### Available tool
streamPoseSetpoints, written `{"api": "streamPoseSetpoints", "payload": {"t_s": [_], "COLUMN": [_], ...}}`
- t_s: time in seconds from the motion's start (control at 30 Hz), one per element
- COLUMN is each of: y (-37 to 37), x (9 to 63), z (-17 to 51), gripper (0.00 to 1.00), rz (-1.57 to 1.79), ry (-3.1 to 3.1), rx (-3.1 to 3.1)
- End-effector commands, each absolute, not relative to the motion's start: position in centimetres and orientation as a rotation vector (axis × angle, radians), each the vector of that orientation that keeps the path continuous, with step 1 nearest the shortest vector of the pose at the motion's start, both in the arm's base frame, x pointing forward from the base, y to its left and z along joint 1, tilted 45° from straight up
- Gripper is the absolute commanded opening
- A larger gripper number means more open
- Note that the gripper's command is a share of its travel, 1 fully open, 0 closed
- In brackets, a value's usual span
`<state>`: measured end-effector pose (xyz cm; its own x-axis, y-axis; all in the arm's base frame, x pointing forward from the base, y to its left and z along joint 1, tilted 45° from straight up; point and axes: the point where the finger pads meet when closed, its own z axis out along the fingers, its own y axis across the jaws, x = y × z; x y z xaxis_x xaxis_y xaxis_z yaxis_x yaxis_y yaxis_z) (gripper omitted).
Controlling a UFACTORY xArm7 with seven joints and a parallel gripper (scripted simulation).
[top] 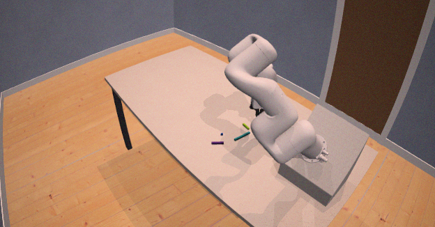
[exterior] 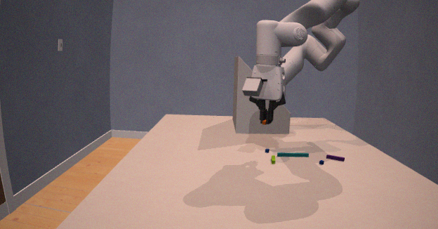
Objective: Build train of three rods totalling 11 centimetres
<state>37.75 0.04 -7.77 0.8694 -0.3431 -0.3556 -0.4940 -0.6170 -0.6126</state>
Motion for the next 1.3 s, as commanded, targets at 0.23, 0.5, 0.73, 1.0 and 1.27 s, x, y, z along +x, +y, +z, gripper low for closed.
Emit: {"api": "streamPoseSetpoints", "payload": {"t_s": [0.23, 0.5, 0.73, 1.0, 1.27], "y": [1.5, 4.0, 5.2, 5.9, 5.9], "x": [37.8, 37.8, 37.8, 37.8, 37.8], "z": [-9.4, -11.9, -13.2, -13.8, -13.8], "gripper": [0.04, 0.04, 0.04, 0.04, 0.04], "rz": [0.258, 0.258, 0.258, 0.258, 0.258], "ry": [0.604, 0.604, 0.604, 0.604, 0.604], "rx": [-2.294, -2.294, -2.294, -2.294, -2.294]}}
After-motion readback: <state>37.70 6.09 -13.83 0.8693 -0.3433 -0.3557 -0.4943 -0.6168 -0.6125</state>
